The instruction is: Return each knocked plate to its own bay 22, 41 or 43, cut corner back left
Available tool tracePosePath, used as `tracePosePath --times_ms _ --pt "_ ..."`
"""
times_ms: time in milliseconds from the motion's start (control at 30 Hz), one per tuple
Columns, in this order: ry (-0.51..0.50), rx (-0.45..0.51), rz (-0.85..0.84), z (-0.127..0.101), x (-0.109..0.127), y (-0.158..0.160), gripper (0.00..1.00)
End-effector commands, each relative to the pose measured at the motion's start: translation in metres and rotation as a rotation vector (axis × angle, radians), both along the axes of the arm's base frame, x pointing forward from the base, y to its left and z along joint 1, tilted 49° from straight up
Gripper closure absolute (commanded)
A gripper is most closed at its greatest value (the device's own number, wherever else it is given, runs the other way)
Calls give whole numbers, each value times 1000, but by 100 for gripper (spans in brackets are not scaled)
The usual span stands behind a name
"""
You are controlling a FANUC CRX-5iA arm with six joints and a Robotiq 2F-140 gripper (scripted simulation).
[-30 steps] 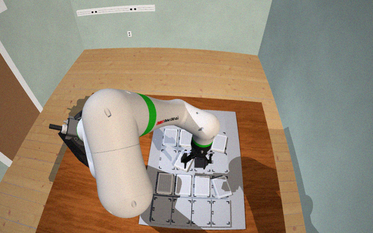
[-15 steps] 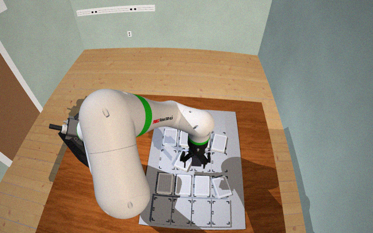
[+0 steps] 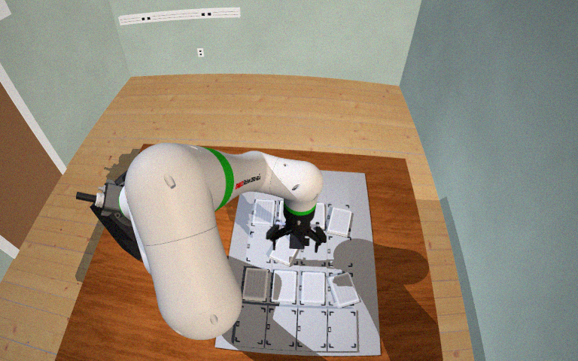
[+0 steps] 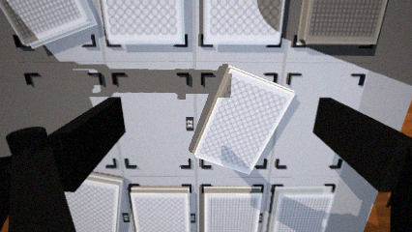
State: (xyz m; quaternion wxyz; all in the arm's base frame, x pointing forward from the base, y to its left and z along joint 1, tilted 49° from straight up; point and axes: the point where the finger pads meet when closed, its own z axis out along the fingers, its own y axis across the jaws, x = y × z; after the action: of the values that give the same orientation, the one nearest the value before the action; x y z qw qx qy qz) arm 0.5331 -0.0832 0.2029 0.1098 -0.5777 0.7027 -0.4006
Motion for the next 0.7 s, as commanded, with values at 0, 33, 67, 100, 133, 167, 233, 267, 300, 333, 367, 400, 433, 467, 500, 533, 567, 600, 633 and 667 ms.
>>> tracePosePath --times_ms 0,33,67,100,133,167,233,267,300,333,367,400,433,467,500,533,567,600,633,667 --pt "-2 -1 0 -9 -4 12 0" --pt "-2 -1 0 -12 -6 15 0" --pt "-2 -1 0 -14 -7 18 0" --pt "-2 -1 0 -16 -8 21 0" --pt "-2 -1 0 -19 -9 24 0" --pt "-2 0 0 -21 -10 26 0" --pt "-2 0 0 -26 -12 32 0" --pt "-2 0 0 -26 -12 32 0" --pt "-2 0 0 -26 -12 32 0" --pt "-2 0 0 -29 -14 35 0" --pt "-2 0 0 -31 -15 38 0" --pt "-2 0 0 -34 -16 41 0" --pt "-2 0 0 -36 -17 44 0" --pt "-2 0 0 -39 -18 47 0" --pt "-2 0 0 -41 -19 50 0" --pt "-2 0 0 -44 -20 53 0" --pt "-2 0 0 -46 -22 56 0" --pt "-2 0 0 -49 -23 59 0" --pt "-2 0 0 -51 -24 62 0" --pt "-2 0 0 -54 -25 64 0"
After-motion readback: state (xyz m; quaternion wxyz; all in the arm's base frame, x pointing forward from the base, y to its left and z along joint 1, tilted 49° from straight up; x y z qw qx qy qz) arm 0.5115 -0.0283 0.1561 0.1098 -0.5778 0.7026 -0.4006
